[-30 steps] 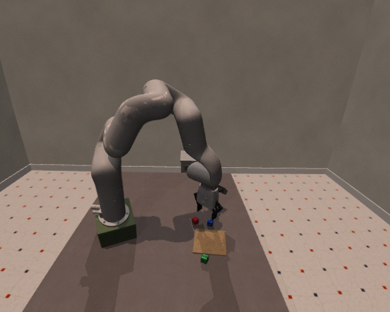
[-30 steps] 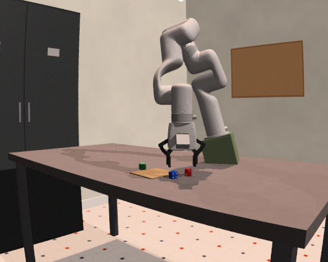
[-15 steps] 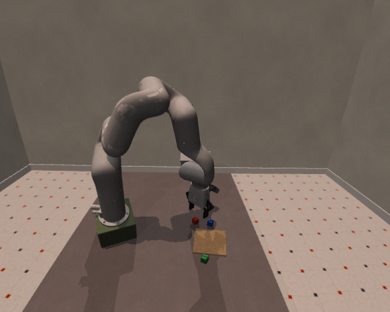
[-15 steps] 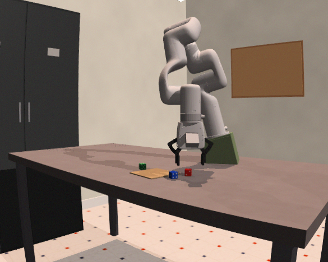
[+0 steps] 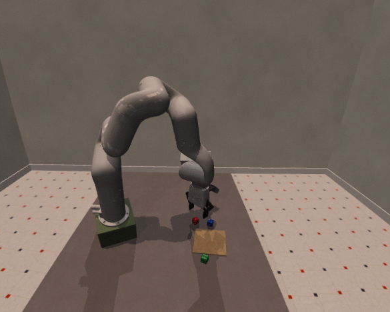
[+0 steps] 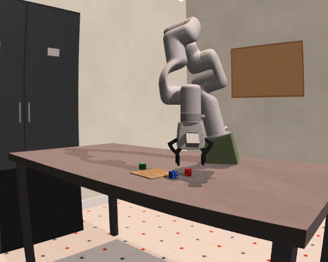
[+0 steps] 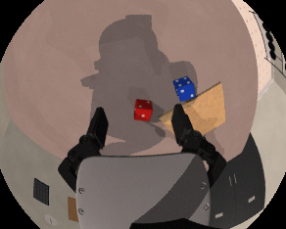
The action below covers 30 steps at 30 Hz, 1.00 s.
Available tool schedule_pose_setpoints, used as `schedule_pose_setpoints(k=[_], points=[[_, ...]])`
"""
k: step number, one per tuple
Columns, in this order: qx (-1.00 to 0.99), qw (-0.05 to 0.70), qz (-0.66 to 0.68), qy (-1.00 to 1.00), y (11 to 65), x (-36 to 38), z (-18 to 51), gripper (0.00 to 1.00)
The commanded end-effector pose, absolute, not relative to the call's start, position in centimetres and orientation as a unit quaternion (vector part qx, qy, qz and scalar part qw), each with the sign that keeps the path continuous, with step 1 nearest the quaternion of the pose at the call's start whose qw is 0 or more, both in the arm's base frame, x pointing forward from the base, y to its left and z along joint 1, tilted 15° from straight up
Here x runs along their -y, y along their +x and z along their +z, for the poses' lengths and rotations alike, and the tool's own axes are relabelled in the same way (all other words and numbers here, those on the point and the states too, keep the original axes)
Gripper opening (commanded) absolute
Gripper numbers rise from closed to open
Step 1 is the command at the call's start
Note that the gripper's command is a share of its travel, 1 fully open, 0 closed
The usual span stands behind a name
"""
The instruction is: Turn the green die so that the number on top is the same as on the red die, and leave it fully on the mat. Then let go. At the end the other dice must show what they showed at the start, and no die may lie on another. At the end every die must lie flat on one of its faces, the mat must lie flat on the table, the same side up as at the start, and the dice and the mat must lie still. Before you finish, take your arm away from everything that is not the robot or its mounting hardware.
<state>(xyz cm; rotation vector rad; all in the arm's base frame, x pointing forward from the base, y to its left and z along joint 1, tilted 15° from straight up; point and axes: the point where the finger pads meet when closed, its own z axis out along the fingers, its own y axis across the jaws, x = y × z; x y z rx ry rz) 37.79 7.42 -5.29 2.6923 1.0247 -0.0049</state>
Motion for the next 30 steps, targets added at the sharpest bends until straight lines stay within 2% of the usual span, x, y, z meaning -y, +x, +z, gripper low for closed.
schedule_pose_setpoints(k=[1, 21, 30], points=[[-0.353, 0.130, 0.000, 0.927, 37.9, -7.5, -5.2, 1.00], [-0.353, 0.130, 0.000, 0.927, 37.9, -7.5, -5.1, 1.00], [-0.353, 0.130, 0.000, 0.927, 37.6, -8.2, -2.4, 1.00]])
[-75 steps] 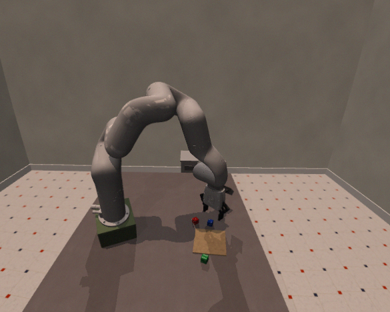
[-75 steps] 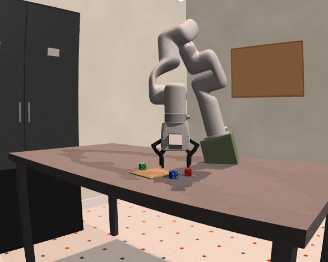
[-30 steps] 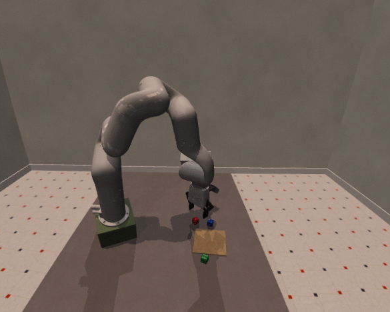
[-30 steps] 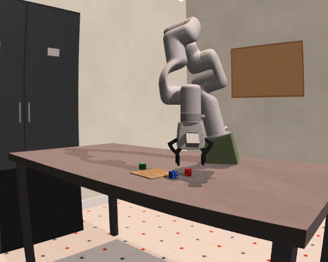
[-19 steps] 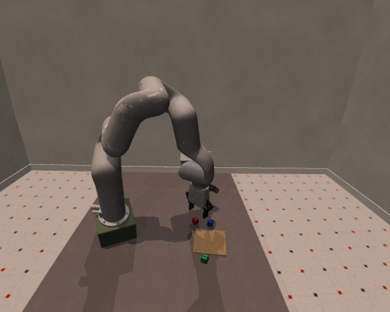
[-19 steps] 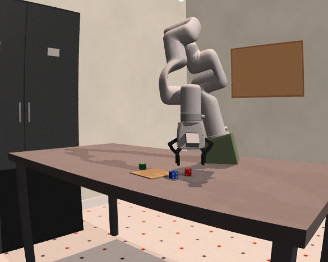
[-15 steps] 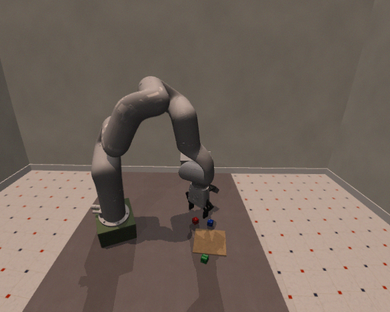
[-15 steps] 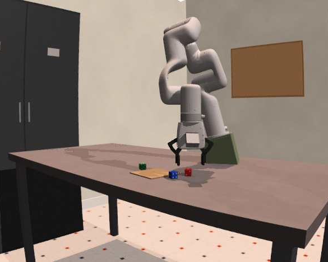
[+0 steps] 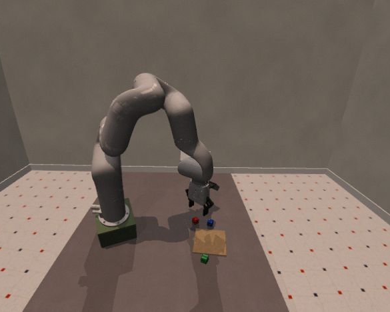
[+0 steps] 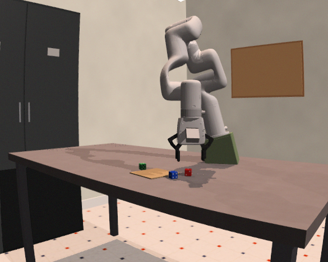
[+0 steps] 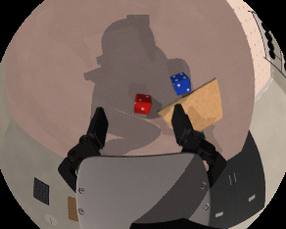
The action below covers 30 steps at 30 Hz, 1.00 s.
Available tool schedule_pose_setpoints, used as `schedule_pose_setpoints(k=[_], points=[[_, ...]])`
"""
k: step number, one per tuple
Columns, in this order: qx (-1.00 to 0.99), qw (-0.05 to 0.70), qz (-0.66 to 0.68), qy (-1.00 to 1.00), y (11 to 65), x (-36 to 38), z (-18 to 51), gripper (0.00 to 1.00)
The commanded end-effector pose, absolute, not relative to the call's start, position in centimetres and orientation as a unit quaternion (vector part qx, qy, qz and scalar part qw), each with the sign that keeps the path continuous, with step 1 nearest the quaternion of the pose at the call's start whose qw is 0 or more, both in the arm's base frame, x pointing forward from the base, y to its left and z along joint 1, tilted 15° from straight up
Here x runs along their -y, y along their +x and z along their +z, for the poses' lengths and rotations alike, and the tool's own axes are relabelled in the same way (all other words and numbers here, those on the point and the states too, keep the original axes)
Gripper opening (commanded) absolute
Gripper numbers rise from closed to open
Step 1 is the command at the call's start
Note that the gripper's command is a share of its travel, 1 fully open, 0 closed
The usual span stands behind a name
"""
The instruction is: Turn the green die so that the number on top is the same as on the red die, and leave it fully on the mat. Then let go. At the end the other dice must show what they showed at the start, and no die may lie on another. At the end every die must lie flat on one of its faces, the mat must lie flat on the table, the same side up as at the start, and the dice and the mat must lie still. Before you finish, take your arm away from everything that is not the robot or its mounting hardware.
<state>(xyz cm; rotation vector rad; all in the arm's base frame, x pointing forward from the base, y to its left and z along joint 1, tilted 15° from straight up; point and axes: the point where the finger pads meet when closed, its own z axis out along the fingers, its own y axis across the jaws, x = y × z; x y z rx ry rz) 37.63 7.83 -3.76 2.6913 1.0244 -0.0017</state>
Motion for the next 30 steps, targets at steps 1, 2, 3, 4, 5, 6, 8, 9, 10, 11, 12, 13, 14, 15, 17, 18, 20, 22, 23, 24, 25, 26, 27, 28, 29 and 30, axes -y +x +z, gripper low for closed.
schedule_pose_setpoints(k=[1, 2, 3, 4, 5, 6, 8, 9, 10, 11, 12, 13, 14, 15, 17, 18, 20, 22, 23, 24, 25, 26, 27, 28, 29, 30], points=[[-0.353, 0.130, 0.000, 0.927, 37.6, -8.4, -1.7, 1.00], [-0.353, 0.130, 0.000, 0.927, 37.5, -8.5, -0.9, 1.00], [-0.353, 0.130, 0.000, 0.927, 37.4, -8.7, -0.1, 1.00], [-0.353, 0.130, 0.000, 0.927, 37.4, -9.0, 0.7, 1.00], [-0.353, 0.130, 0.000, 0.927, 37.3, -9.2, 1.5, 1.00], [-0.353, 0.130, 0.000, 0.927, 37.2, -9.3, 2.3, 1.00], [-0.353, 0.130, 0.000, 0.927, 37.1, -9.7, 3.6, 1.00], [-0.353, 0.130, 0.000, 0.927, 37.0, -9.8, 4.1, 1.00], [-0.353, 0.130, 0.000, 0.927, 37.0, -9.9, 4.4, 1.00], [-0.353, 0.130, 0.000, 0.927, 37.0, -9.9, 4.7, 1.00], [-0.353, 0.130, 0.000, 0.927, 37.0, -10.0, 4.8, 1.00], [-0.353, 0.130, 0.000, 0.927, 37.0, -10.0, 4.8, 1.00], [-0.353, 0.130, 0.000, 0.927, 37.0, -10.0, 4.9, 1.00], [-0.353, 0.130, 0.000, 0.927, 37.0, -10.0, 4.9, 1.00], [-0.353, 0.130, 0.000, 0.927, 37.0, -10.0, 4.9, 1.00], [-0.353, 0.130, 0.000, 0.927, 37.0, -10.0, 4.9, 1.00], [-0.353, 0.130, 0.000, 0.927, 37.0, -10.0, 4.9, 1.00], [-0.353, 0.130, 0.000, 0.927, 37.0, -10.0, 4.9, 1.00], [-0.351, 0.130, 0.000, 0.927, 37.0, -9.9, 4.9, 1.00], [-0.342, 0.130, 0.001, 0.931, 37.1, -9.6, 5.0, 1.00], [-0.319, 0.129, 0.004, 0.939, 37.3, -8.7, 5.2, 1.00], [-0.282, 0.127, 0.009, 0.951, 37.7, -7.2, 5.5, 1.00], [-0.266, 0.126, 0.011, 0.956, 37.9, -6.6, 5.6, 1.00], [-0.258, 0.126, 0.012, 0.958, 37.9, -6.3, 5.7, 1.00], [-0.245, 0.125, 0.014, 0.961, 38.0, -5.8, 5.8, 1.00], [-0.230, 0.124, 0.015, 0.965, 38.1, -5.1, 6.0, 1.00]])
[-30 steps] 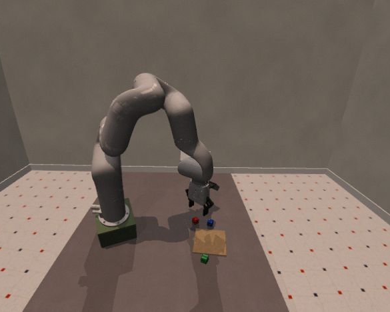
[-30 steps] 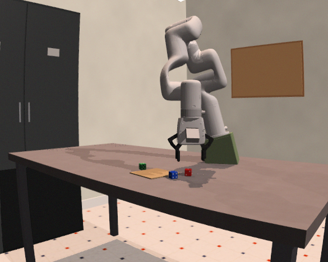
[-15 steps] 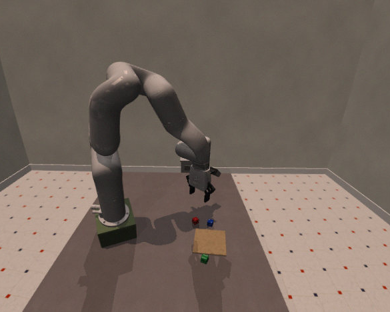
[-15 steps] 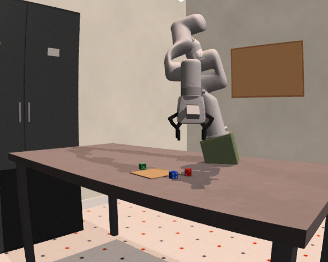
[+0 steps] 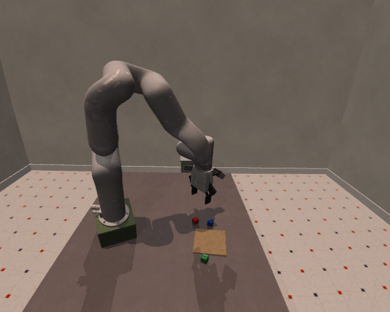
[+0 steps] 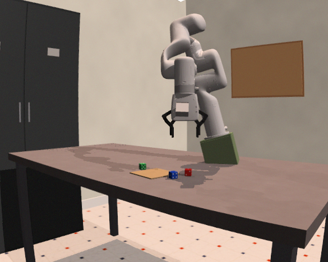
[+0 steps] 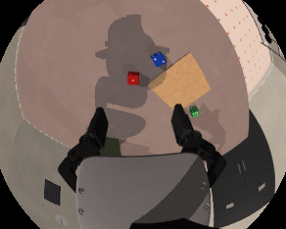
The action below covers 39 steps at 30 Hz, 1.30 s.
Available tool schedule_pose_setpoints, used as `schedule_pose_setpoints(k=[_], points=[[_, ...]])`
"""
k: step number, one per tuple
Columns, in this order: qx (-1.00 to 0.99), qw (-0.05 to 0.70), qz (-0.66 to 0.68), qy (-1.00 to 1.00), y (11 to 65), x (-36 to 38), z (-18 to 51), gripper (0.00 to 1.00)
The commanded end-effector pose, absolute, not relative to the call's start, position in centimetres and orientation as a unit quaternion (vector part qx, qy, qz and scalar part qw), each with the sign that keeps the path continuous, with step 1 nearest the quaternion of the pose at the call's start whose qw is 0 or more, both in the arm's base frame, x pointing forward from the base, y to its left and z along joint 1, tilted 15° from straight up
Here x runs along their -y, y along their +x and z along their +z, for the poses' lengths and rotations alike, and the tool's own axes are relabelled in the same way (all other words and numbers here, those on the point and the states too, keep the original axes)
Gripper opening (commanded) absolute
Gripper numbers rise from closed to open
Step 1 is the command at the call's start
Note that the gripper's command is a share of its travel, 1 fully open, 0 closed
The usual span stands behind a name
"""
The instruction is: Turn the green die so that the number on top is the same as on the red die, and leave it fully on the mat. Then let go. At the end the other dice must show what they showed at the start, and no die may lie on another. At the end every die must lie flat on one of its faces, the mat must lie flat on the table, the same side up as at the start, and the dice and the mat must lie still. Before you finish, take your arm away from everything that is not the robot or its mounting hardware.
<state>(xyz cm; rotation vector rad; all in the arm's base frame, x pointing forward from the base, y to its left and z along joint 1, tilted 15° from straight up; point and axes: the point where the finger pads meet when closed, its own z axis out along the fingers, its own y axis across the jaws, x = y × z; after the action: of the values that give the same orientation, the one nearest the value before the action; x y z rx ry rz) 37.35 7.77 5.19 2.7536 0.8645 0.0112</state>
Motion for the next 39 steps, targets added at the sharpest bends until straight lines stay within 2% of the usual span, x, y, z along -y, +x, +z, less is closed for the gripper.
schedule_pose_setpoints(k=[1, 21, 33, 39], points=[[-0.229, 0.124, 0.016, 0.965, 38.1, -5.1, 6.0, 1.00], [0.045, 0.113, 0.049, 0.991, 38.4, 5.6, 8.3, 1.00], [0.240, 0.106, 0.074, 0.962, 36.6, 13.2, 10.0, 1.00], [0.253, 0.106, 0.076, 0.959, 36.4, 13.7, 10.1, 1.00]])
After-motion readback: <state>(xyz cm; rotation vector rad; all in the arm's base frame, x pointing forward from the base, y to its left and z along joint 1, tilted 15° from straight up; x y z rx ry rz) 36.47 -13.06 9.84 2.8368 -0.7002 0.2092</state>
